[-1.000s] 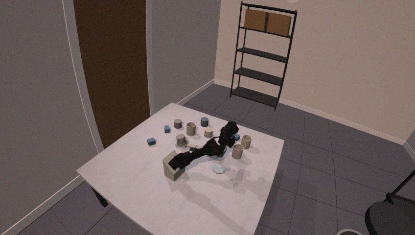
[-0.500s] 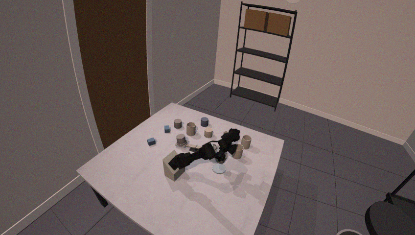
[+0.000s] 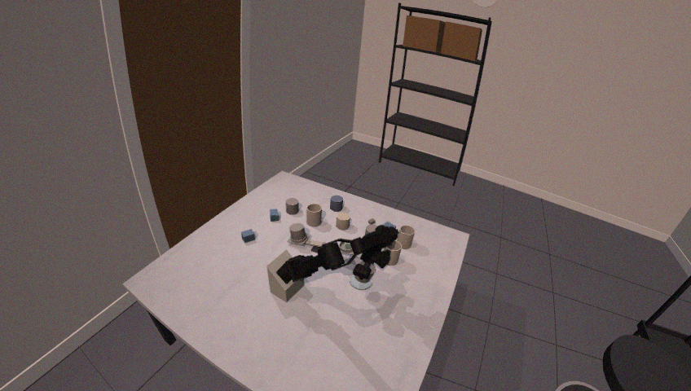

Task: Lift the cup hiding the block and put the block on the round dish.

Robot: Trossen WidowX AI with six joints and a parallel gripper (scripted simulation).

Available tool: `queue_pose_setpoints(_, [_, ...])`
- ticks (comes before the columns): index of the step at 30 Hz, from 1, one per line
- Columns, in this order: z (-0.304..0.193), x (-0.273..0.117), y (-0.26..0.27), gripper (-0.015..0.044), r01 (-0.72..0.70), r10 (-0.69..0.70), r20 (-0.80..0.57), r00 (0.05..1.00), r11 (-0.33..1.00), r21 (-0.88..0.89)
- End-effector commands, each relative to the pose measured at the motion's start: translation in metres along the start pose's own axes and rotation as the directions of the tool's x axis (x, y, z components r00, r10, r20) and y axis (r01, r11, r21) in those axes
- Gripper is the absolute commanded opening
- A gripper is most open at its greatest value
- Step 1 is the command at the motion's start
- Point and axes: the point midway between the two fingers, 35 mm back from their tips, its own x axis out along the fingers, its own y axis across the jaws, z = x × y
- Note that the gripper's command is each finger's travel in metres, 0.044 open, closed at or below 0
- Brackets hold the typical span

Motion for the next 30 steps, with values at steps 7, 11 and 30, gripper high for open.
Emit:
queue_pose_setpoints(7, [0.007, 0.005, -0.029, 0.0, -0.012, 0.012, 0.022, 1.0, 1.0, -0.002])
queue_pose_setpoints(11, [0.009, 0.007, -0.039, 0.0, -0.009, 0.009, 0.035, 0.999, 1.0, -0.003])
queue_pose_setpoints(30, [0.014, 0.026, -0.066, 0.0, 0.003, -0.003, 0.073, 0.997, 1.0, -0.006])
